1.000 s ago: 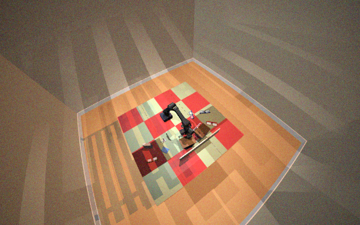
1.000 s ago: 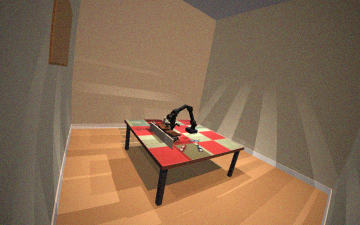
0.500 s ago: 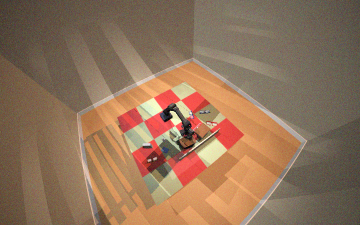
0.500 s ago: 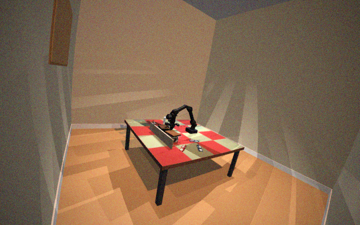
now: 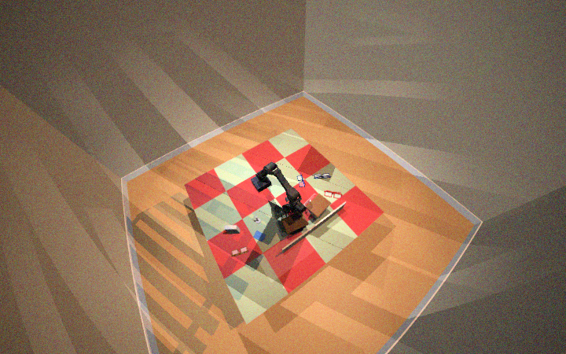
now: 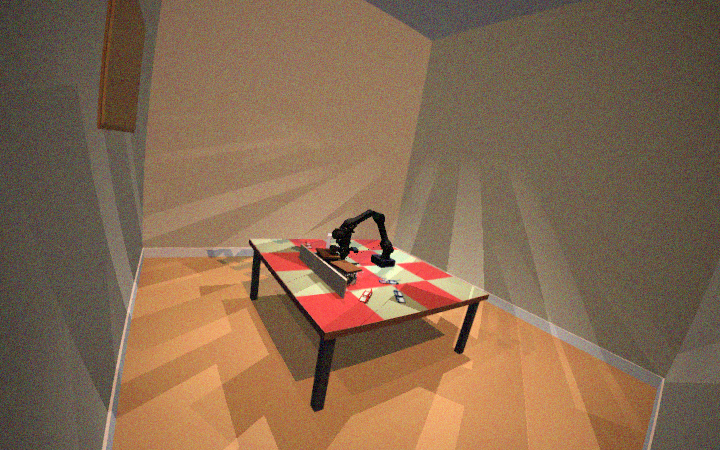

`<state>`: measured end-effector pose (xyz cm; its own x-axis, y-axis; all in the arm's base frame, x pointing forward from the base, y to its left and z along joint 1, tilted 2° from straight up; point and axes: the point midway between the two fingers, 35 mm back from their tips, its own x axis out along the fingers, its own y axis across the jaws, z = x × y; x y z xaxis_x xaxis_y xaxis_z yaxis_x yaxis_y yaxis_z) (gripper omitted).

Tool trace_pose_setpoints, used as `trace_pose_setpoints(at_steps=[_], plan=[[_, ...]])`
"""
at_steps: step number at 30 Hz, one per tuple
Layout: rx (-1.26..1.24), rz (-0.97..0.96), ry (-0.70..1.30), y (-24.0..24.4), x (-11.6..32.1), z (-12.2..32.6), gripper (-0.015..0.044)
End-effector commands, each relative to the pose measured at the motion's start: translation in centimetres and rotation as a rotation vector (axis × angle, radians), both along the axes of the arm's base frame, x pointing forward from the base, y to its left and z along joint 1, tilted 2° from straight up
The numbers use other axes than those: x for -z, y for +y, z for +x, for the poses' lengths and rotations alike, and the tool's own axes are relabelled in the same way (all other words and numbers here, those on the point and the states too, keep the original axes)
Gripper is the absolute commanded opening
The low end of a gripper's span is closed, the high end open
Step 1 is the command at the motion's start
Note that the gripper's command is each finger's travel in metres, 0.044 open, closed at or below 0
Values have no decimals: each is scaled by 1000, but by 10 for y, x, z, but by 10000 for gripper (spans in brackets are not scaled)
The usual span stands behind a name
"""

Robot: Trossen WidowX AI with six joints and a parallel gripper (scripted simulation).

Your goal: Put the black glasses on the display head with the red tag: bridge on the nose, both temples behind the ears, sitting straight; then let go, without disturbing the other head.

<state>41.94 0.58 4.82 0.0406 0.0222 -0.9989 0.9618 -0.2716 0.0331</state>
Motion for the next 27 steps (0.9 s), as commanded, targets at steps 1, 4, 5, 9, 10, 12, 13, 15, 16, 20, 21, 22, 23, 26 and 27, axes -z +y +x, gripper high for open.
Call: trace_pose_setpoints(at_steps=[1,4,5,9,10,12,13,15,16,20,21,22,23,26,27], plan=[[-6,-4,0,0,1,0,0],[0,0,1,0,1,0,79],[0,0,1,0,1,0,105],[0,0,1,0,1,0,107],[0,0,1,0,1,0,107],[0,0,1,0,1,0,107],[0,0,1,0,1,0,107],[-1,1,5,0,-5,0,107],[-2,1,9,0,-9,0,107],[-7,4,28,-1,-31,-2,107],[-7,4,28,-1,-31,-2,107],[-7,4,28,-1,-31,-2,107],[-7,4,28,-1,-31,-2,107],[-7,4,28,1,-32,-9,107],[-7,4,29,2,-33,-13,107]])
